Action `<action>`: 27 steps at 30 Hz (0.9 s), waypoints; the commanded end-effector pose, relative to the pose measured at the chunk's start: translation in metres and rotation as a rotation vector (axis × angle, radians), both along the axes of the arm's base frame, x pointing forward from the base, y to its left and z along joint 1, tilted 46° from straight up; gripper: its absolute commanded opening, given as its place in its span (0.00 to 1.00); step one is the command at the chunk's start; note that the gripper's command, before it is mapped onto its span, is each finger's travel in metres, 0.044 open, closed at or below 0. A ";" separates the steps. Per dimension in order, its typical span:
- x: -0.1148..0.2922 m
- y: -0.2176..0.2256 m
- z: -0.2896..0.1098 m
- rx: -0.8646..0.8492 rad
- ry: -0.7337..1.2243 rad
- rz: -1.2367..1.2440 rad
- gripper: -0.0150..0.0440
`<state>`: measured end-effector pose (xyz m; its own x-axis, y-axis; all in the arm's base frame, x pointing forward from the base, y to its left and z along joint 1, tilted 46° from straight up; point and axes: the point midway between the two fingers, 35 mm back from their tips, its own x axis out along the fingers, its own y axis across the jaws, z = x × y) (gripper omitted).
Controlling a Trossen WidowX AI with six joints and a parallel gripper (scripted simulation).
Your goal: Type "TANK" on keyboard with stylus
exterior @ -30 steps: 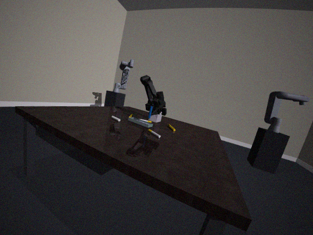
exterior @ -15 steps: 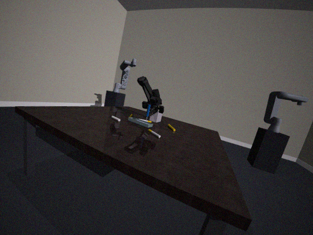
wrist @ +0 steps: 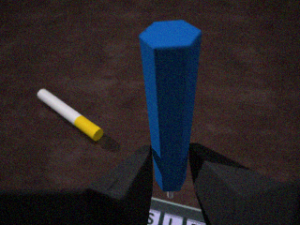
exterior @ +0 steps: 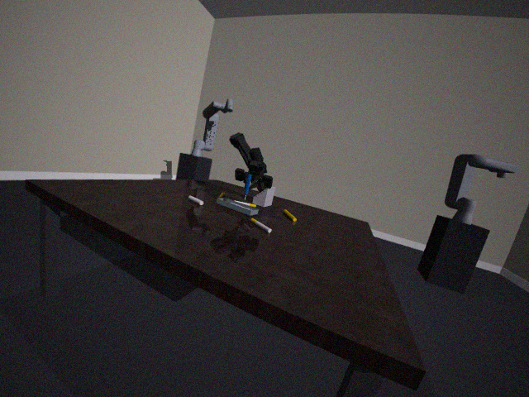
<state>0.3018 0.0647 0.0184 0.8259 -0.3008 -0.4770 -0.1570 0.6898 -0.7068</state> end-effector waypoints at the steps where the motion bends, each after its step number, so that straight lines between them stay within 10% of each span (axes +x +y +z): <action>1: -0.002 -0.003 0.003 0.001 0.025 0.026 0.25; 27: -0.029 -0.021 0.026 0.021 0.156 0.195 0.25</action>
<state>0.2751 0.0444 0.0445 0.7874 -0.1447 -0.5992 -0.3780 0.6545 -0.6548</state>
